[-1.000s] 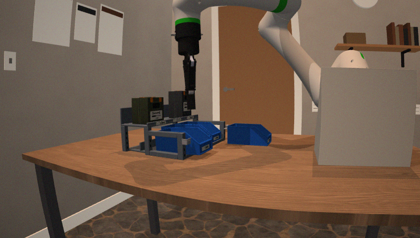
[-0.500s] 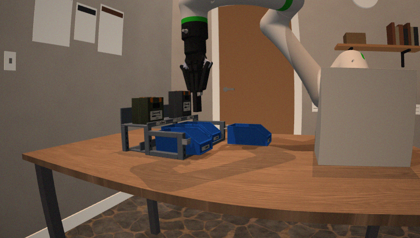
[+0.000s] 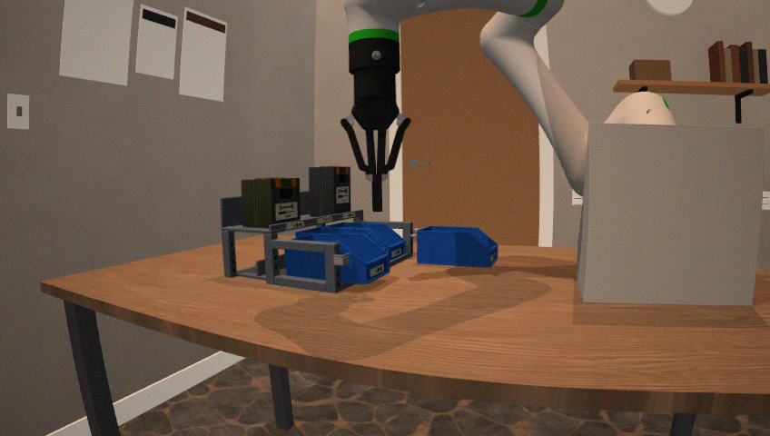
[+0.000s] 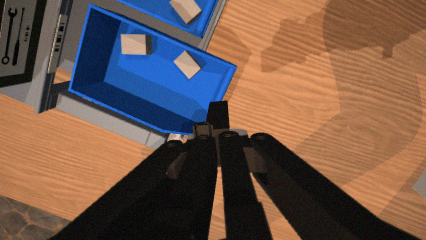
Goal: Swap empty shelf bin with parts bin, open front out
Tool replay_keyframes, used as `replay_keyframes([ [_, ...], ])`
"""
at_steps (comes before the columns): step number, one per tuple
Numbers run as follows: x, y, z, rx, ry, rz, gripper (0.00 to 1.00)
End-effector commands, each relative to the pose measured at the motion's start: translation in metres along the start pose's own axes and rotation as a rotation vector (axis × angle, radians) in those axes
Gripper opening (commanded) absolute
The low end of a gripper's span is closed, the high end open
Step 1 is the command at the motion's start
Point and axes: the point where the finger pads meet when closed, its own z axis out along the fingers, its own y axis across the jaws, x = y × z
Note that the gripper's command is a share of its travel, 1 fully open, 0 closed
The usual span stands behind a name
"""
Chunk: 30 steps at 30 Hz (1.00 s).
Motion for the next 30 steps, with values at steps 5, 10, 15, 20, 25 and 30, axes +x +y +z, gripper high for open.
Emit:
replay_keyframes([
  [5,-0.015,0.015,0.005,0.014,0.006,-0.471,0.10],
  [10,-0.019,0.019,0.006,0.019,0.017,-0.708,0.10],
  [15,-0.022,0.023,0.008,0.024,0.030,-0.928,0.10],
  [20,-0.024,0.026,0.009,0.028,0.043,-1.163,0.10],
  [25,-0.025,0.026,0.009,0.031,0.052,-1.350,0.10],
  [30,-0.025,0.026,0.009,0.034,0.064,-1.610,0.10],
])
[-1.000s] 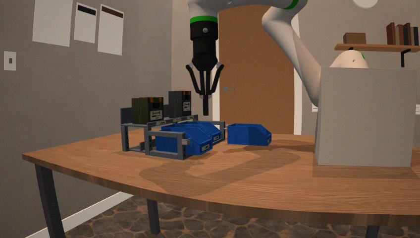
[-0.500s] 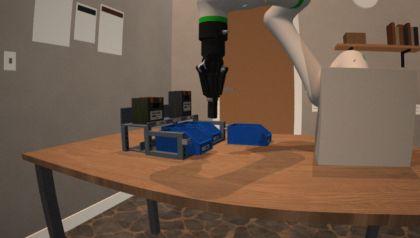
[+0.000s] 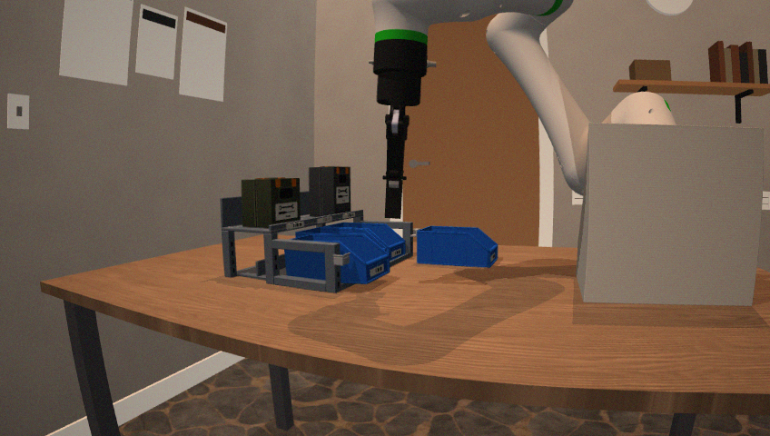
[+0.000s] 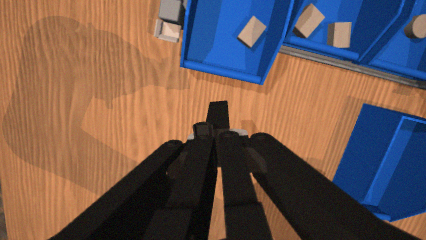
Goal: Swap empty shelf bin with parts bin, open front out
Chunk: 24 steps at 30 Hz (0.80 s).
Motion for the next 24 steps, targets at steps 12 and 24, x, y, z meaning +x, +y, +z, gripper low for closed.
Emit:
replay_keyframes([
  [12,0.0006,-0.0001,-0.0008,0.039,0.010,-0.733,0.10],
  [24,0.0006,-0.0001,-0.0008,0.100,-0.011,-1.254,0.10],
])
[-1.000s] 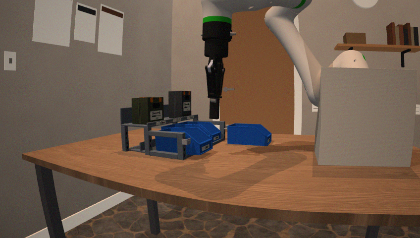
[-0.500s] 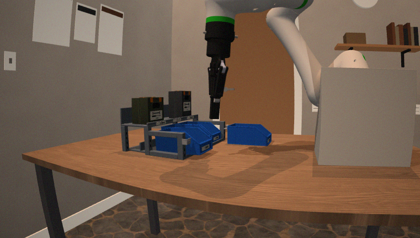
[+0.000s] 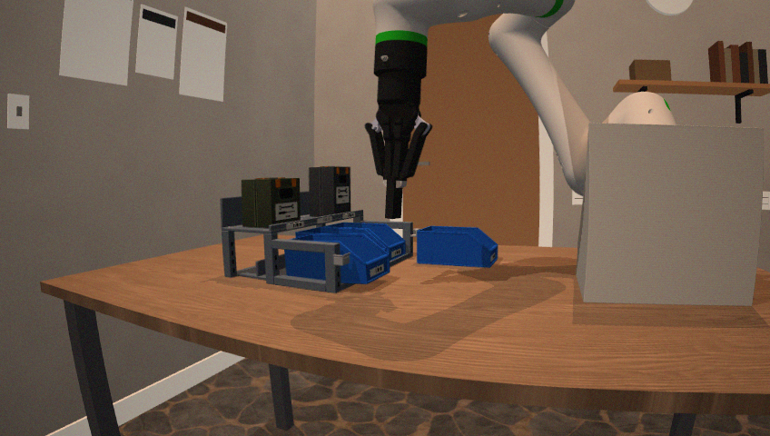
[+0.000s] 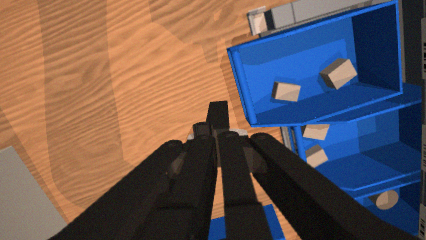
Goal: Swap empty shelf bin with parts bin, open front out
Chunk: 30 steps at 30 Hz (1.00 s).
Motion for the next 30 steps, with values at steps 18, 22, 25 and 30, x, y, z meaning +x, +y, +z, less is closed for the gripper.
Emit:
replay_keyframes([
  [18,0.000,0.001,0.002,0.064,-0.005,-0.196,0.10],
  [22,0.000,0.001,0.006,0.064,-0.006,-0.195,0.10],
  [25,0.000,0.001,0.009,0.064,-0.006,-0.195,0.10],
  [30,0.000,0.000,0.020,0.064,-0.006,-0.195,0.10],
])
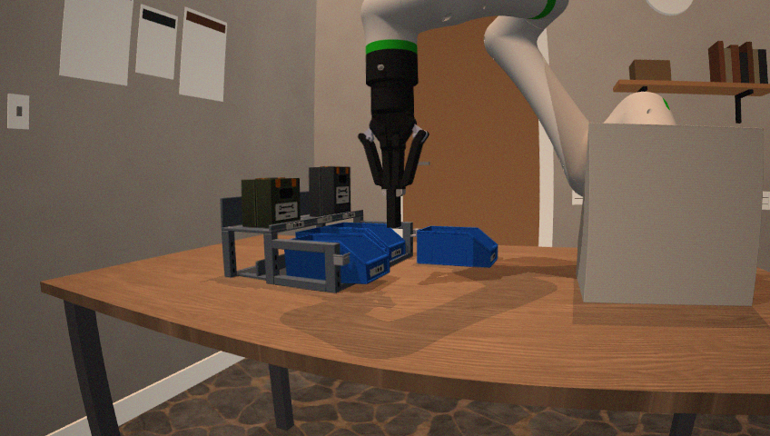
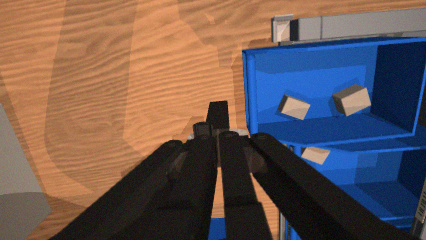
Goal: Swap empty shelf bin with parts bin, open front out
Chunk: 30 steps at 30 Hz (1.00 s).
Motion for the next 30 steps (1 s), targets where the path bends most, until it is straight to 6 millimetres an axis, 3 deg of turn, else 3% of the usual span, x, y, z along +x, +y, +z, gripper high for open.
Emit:
replay_keyframes([
  [1,0.000,0.001,0.007,-0.002,0.001,0.000,0.10],
  [23,0.000,0.002,0.071,-0.002,0.001,0.000,0.10],
  [30,0.000,0.002,0.081,-0.002,0.001,0.000,0.10],
])
